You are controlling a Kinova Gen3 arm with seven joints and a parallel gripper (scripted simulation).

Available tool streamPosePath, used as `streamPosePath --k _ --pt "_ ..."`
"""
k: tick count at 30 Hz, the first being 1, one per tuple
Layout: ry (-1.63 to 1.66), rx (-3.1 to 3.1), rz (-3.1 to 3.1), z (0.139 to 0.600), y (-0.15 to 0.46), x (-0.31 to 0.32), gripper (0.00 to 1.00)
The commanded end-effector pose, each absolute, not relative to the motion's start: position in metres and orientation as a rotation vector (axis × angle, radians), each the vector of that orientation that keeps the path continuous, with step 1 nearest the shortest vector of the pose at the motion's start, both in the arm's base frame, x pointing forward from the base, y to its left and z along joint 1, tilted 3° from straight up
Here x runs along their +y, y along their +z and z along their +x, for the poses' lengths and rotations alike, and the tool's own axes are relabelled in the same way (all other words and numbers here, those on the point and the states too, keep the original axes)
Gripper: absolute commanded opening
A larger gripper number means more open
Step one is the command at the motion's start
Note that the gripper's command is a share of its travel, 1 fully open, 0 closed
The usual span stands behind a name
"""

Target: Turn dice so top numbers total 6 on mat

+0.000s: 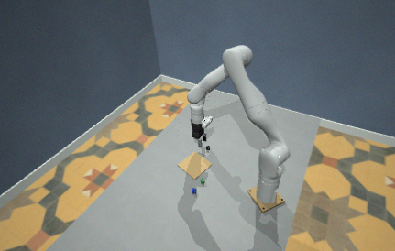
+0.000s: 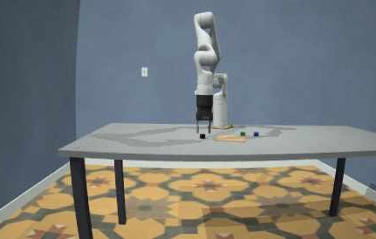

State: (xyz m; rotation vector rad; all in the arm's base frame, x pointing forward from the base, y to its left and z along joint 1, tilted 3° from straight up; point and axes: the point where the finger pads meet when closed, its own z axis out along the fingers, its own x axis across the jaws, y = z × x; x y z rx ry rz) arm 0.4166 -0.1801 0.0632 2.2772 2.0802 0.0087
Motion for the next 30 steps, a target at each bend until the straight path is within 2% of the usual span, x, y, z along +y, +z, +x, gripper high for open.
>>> streamPosePath --k 1,30 --pt "0.01 2.079 2.276 0.4172 0.064 -0.1803 1.0" --pt "0.01 2.079 2.276 0.4165 0.0639 -0.1776 1.0"
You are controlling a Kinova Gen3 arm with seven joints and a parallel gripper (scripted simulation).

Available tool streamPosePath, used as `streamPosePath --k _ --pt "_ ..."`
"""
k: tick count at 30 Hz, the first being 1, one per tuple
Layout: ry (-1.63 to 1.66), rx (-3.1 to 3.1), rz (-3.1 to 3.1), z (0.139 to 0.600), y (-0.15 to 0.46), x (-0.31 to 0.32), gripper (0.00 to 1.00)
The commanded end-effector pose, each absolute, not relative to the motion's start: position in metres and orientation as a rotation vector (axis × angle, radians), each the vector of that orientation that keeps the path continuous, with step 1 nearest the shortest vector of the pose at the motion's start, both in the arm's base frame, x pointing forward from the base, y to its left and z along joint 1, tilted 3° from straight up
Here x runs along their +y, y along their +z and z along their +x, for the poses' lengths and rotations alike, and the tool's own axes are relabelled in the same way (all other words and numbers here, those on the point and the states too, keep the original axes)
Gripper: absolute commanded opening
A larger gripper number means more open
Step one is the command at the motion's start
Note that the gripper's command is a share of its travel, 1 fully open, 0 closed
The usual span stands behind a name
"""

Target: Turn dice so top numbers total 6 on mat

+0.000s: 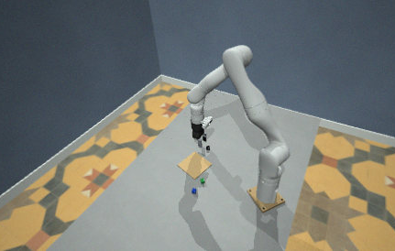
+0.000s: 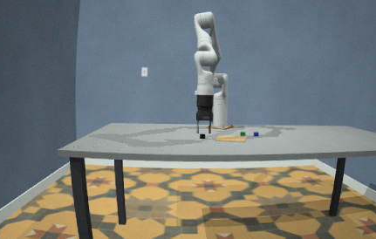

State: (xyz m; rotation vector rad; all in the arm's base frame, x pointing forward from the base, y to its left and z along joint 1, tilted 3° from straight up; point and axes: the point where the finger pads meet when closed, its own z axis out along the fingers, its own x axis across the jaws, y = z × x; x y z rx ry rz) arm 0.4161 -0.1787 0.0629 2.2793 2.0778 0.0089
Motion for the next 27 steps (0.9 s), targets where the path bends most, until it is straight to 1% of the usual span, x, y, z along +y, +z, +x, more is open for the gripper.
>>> streamPosePath --k 1,7,16,18,27 --pt "0.01 2.079 2.276 0.416 0.064 -0.178 1.0" --pt "0.01 2.079 2.276 0.412 0.063 -0.163 1.0" --pt "0.01 2.079 2.276 0.399 0.061 -0.114 1.0" --pt "0.01 2.079 2.276 0.399 0.061 -0.114 1.0" --pt "0.01 2.079 2.276 0.381 0.057 -0.05 1.0"
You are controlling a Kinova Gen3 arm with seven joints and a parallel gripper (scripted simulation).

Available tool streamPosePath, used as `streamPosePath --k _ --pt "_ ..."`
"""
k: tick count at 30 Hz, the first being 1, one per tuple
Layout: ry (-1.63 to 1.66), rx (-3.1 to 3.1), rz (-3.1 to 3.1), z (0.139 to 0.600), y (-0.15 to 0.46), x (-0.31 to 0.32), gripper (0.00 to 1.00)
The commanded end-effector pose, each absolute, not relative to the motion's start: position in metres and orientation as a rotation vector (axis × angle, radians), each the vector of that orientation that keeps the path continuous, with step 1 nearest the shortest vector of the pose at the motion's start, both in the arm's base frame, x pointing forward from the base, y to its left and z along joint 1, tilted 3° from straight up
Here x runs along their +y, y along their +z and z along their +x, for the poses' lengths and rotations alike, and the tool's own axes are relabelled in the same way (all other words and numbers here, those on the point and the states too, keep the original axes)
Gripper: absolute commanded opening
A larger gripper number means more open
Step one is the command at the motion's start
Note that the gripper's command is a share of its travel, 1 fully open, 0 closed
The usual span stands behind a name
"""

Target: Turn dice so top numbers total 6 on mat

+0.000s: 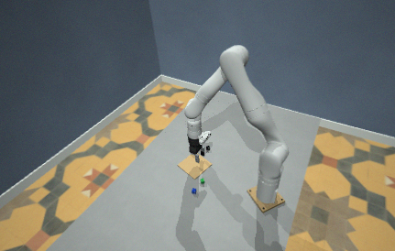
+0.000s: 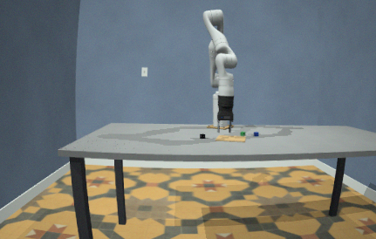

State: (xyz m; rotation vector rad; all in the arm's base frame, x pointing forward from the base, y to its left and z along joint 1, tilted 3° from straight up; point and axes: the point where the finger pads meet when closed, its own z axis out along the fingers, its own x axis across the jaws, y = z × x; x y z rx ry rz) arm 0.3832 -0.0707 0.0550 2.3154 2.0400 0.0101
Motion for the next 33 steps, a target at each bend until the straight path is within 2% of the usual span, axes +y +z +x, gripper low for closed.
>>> streamPosePath --k 1,18,33 --pt "0.01 2.079 2.276 0.379 0.057 -0.043 1.0" --pt "0.01 2.079 2.276 0.358 0.053 0.035 1.0" --pt "0.01 2.079 2.276 0.354 0.052 0.048 1.0"
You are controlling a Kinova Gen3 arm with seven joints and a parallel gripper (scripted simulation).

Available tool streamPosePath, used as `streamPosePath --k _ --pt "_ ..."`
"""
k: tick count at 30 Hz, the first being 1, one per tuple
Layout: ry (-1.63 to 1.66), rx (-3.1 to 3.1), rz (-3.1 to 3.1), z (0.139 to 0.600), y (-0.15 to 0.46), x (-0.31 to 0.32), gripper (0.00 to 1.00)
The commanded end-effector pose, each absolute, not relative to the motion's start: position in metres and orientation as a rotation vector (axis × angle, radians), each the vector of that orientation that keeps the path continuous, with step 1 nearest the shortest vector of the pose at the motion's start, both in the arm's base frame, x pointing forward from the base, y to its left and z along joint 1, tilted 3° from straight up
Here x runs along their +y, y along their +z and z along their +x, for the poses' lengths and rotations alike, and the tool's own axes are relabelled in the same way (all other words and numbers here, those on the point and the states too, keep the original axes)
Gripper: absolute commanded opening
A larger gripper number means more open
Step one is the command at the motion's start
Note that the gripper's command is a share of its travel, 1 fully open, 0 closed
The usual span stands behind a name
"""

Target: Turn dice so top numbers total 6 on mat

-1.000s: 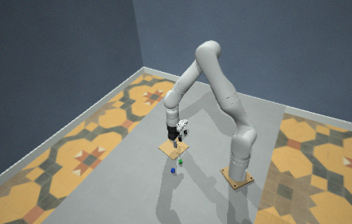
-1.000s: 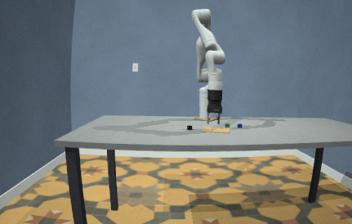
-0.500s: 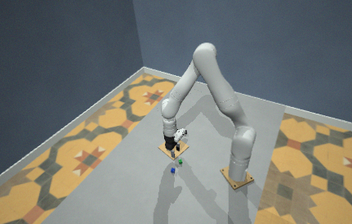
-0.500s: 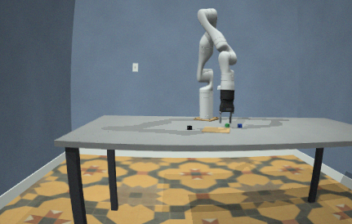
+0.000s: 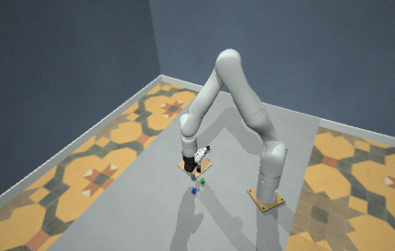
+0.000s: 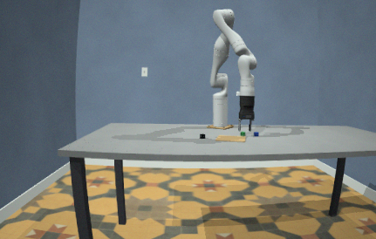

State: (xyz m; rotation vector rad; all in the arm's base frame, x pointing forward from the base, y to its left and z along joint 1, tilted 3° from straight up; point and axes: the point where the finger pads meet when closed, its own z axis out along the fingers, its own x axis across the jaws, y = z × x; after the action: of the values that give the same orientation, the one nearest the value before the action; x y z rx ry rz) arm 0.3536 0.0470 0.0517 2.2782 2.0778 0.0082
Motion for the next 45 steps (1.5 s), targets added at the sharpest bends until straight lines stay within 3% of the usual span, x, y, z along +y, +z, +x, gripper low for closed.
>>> streamPosePath --k 1,45 --pt "0.01 2.079 2.276 0.354 0.052 0.048 1.0" --pt "0.01 2.079 2.276 0.356 0.052 0.058 1.0"
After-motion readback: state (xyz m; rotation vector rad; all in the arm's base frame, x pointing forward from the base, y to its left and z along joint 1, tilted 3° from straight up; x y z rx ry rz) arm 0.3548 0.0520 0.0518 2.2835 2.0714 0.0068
